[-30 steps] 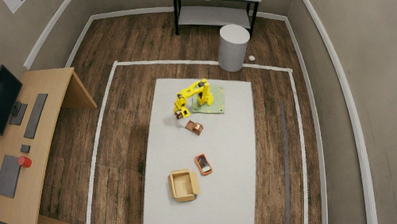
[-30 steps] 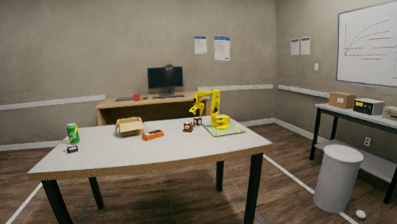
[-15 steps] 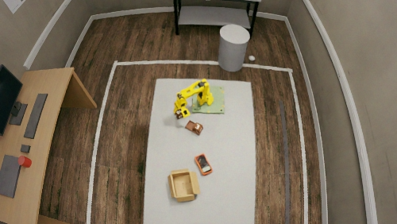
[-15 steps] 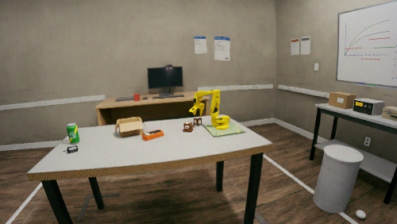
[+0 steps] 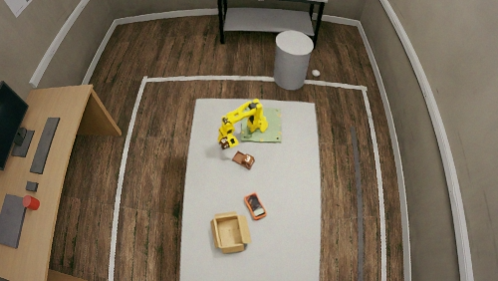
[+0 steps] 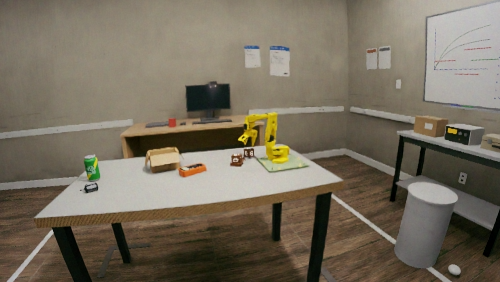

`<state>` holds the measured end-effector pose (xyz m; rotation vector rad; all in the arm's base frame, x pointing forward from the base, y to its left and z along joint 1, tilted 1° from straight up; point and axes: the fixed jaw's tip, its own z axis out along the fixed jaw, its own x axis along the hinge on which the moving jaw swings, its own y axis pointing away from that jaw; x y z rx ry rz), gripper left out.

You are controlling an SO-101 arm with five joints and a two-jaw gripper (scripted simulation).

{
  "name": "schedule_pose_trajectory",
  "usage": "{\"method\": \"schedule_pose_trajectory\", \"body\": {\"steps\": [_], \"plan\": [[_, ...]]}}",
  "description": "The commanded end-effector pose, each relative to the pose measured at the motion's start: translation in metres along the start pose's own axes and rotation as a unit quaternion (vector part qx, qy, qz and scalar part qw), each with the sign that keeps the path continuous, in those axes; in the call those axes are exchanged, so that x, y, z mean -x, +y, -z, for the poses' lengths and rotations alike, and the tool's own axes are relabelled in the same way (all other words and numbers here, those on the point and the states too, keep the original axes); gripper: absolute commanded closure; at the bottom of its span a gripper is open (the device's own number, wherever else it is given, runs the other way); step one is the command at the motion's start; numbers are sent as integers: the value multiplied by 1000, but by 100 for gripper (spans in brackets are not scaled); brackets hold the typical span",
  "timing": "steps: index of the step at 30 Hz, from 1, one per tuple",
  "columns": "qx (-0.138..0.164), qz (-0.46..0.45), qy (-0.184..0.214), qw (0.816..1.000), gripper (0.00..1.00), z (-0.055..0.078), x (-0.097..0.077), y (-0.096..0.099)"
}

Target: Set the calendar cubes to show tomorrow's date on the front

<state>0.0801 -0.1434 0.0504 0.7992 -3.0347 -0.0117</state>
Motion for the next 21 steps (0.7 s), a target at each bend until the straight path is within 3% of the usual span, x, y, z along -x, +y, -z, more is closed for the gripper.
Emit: {"method": "schedule_pose_trajectory", "body": {"steps": [1,13,21], "plan": [[8,1,-1,1000,65,-4,-1,2],[8,1,-1,1000,65,-12,-1,1],[8,1,-1,1000,65,-25,-1,1]]}}
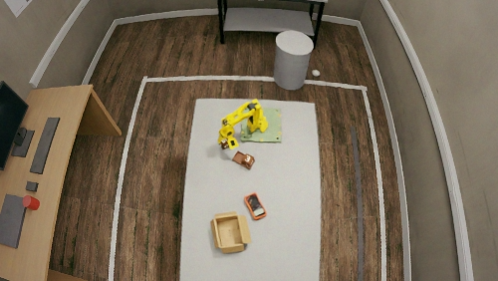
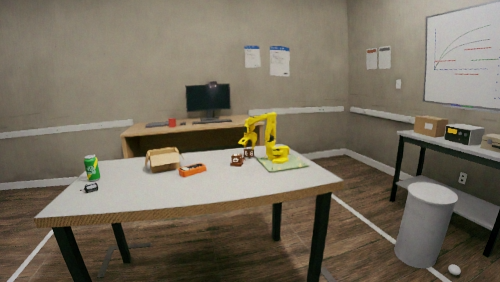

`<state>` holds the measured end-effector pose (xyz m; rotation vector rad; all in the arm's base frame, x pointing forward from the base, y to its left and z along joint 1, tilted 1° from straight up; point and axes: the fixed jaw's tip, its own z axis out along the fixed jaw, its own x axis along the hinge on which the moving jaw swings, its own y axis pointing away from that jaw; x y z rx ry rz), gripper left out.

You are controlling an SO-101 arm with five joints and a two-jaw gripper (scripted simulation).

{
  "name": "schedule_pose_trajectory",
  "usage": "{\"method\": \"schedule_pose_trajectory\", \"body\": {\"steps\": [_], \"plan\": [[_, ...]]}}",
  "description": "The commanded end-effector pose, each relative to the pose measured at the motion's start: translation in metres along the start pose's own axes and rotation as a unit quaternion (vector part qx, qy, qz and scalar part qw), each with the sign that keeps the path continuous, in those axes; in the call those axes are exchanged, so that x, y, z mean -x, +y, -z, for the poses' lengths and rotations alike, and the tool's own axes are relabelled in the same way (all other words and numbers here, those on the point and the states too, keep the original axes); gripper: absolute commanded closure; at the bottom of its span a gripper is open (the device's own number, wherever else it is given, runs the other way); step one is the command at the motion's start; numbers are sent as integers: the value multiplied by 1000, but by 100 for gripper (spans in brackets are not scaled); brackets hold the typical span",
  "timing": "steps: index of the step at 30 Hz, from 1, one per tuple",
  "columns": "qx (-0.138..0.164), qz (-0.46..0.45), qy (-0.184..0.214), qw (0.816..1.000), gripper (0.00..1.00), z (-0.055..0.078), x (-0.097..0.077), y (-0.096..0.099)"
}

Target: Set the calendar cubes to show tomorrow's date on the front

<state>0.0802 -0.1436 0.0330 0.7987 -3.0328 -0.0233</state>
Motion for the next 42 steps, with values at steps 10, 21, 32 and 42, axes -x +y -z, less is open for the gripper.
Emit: {"method": "schedule_pose_trajectory", "body": {"steps": [10,21,32,42], "plan": [[4,1,-1,1000,65,-19,-1,2],[4,1,-1,1000,65,-26,0,3],[4,1,-1,1000,65,-26,0,3],[4,1,-1,1000,66,-26,0,2]]}}
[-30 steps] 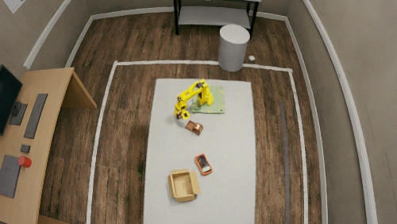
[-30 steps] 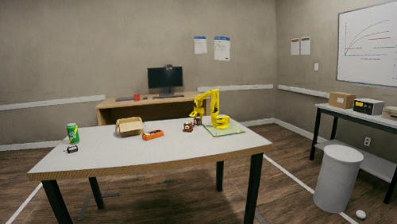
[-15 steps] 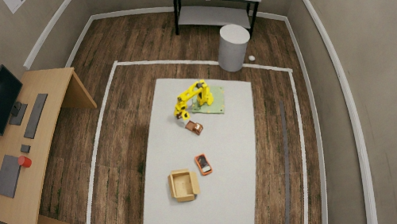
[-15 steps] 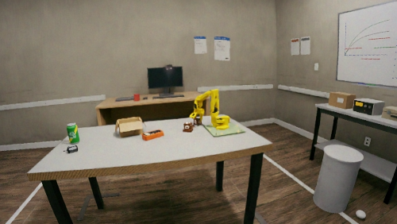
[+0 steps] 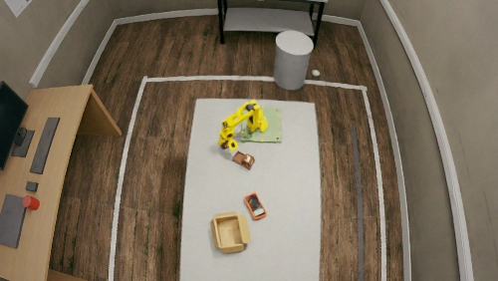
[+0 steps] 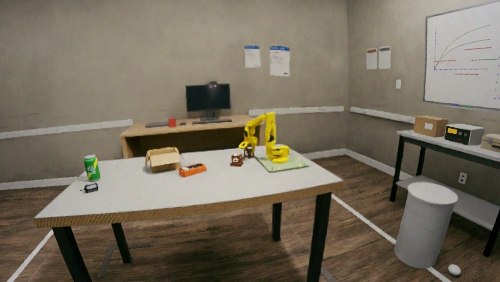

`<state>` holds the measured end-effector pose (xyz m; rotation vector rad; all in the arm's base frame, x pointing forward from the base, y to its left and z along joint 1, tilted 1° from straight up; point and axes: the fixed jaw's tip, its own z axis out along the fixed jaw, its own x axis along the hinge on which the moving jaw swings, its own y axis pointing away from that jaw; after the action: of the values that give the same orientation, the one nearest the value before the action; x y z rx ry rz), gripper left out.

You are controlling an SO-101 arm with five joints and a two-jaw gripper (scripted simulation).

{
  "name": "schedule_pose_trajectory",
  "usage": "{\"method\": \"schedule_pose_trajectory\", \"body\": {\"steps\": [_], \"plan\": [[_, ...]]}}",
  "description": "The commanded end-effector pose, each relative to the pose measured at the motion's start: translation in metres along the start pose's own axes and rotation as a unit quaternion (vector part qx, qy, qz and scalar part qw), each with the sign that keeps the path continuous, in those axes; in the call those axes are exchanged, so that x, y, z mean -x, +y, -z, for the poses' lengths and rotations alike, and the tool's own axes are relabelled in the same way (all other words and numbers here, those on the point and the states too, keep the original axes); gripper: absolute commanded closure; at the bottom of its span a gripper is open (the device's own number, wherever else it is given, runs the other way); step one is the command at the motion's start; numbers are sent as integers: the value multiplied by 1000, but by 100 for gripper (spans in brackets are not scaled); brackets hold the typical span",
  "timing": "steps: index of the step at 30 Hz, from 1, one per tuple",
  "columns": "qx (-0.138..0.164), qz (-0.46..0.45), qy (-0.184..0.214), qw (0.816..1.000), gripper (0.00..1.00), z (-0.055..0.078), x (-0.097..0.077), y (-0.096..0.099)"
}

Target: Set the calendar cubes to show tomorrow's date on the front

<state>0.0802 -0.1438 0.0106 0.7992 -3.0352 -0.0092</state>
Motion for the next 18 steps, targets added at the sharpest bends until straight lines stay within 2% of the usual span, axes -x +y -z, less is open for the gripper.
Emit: {"method": "schedule_pose_trajectory", "body": {"steps": [1,18], "plan": [[9,1,-1,1000,66,-3,0,3],[9,1,-1,1000,69,-3,0,0]]}}
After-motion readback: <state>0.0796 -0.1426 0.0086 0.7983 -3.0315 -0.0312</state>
